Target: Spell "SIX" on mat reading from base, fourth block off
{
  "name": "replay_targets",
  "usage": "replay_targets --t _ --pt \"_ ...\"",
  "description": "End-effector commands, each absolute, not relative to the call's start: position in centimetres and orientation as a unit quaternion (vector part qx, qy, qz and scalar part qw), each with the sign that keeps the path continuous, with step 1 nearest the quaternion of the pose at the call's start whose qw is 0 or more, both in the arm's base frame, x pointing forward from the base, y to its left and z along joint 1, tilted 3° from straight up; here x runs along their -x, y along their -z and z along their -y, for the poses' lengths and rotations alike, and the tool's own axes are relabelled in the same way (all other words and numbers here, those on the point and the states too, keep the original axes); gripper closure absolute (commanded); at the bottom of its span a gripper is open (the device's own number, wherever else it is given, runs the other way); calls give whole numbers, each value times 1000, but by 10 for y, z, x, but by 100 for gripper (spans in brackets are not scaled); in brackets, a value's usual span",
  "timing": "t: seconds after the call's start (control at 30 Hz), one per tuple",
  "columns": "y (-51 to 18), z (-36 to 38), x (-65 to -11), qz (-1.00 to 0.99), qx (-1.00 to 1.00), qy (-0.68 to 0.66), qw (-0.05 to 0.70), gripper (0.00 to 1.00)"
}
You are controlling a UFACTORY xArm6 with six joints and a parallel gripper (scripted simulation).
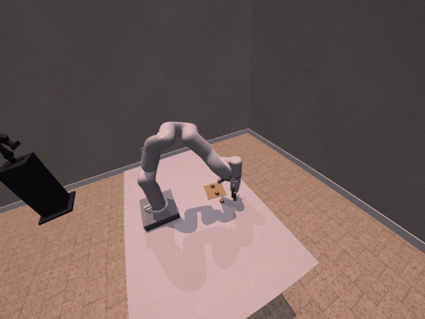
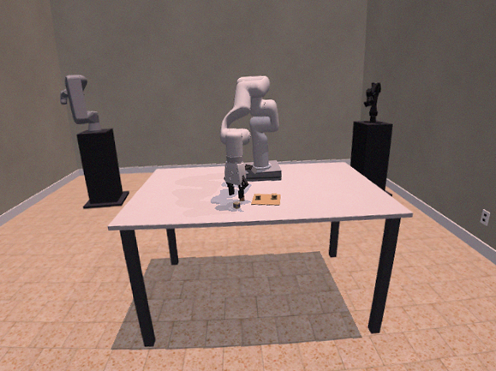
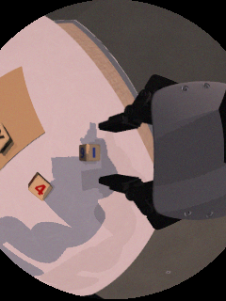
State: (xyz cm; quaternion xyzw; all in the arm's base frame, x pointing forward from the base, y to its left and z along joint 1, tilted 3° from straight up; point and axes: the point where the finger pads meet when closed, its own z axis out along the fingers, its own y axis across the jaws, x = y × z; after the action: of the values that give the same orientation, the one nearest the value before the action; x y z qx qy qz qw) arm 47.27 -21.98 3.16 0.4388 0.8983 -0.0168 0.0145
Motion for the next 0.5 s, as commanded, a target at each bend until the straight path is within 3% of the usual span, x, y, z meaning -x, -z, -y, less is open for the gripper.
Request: replay_targets --t 0.0,0.47 --pt "-27 221 -475 -898 -439 17 17 37" --pt "-13 221 -475 -898 -439 17 17 37"
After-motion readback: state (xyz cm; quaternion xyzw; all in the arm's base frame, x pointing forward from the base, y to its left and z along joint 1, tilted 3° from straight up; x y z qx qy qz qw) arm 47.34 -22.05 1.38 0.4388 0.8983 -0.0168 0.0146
